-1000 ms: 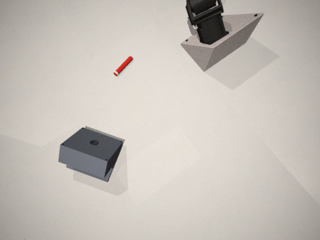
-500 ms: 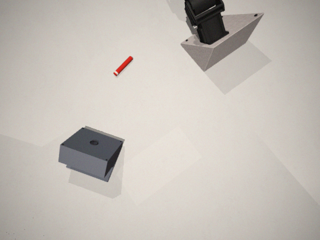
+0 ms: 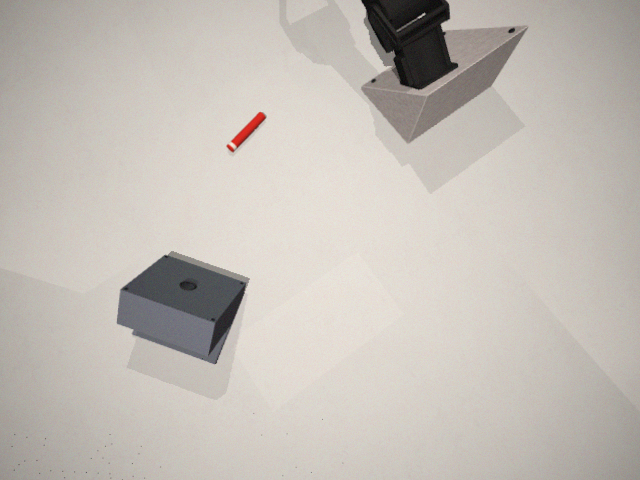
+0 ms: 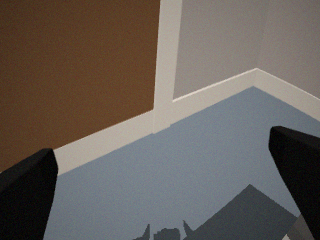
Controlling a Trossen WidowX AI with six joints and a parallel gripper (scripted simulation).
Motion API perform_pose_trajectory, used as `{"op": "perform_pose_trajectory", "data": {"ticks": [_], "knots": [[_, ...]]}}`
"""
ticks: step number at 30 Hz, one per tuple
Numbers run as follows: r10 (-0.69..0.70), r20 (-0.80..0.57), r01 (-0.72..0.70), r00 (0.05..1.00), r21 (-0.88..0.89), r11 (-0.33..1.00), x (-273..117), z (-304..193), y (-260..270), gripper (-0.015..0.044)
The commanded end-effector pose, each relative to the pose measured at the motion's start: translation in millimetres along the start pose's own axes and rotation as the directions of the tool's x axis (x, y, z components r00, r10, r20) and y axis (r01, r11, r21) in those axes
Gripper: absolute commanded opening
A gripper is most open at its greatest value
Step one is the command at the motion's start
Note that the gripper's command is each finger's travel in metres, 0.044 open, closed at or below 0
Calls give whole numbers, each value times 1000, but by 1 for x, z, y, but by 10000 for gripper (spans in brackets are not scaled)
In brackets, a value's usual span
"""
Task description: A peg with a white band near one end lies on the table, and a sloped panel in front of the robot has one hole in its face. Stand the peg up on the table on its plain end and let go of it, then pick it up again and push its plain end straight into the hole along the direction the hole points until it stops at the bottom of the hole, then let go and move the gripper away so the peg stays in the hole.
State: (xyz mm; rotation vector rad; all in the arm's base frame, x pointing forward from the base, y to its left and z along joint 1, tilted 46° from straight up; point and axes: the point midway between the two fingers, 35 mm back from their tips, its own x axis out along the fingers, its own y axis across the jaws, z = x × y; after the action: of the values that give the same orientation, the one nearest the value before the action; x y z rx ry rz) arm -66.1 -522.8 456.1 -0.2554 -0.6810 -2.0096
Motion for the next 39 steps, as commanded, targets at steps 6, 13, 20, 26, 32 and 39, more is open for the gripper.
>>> {"op": "perform_pose_trajectory", "data": {"ticks": [6, 13, 20, 26, 32, 39], "knots": [[128, -100, -123, 987, 55, 991, -42, -8, 65, 440], [220, -170, -207, 961, 93, 974, -78, -12, 108, 440], [308, -231, -284, 923, 131, 950, -115, -14, 145, 440], [375, -277, -344, 885, 157, 926, -147, -15, 171, 440], [442, -276, -383, 854, 242, 891, -168, 10, 191, 440], [507, -359, -441, 784, 252, 861, -212, 0, 213, 440]]}}
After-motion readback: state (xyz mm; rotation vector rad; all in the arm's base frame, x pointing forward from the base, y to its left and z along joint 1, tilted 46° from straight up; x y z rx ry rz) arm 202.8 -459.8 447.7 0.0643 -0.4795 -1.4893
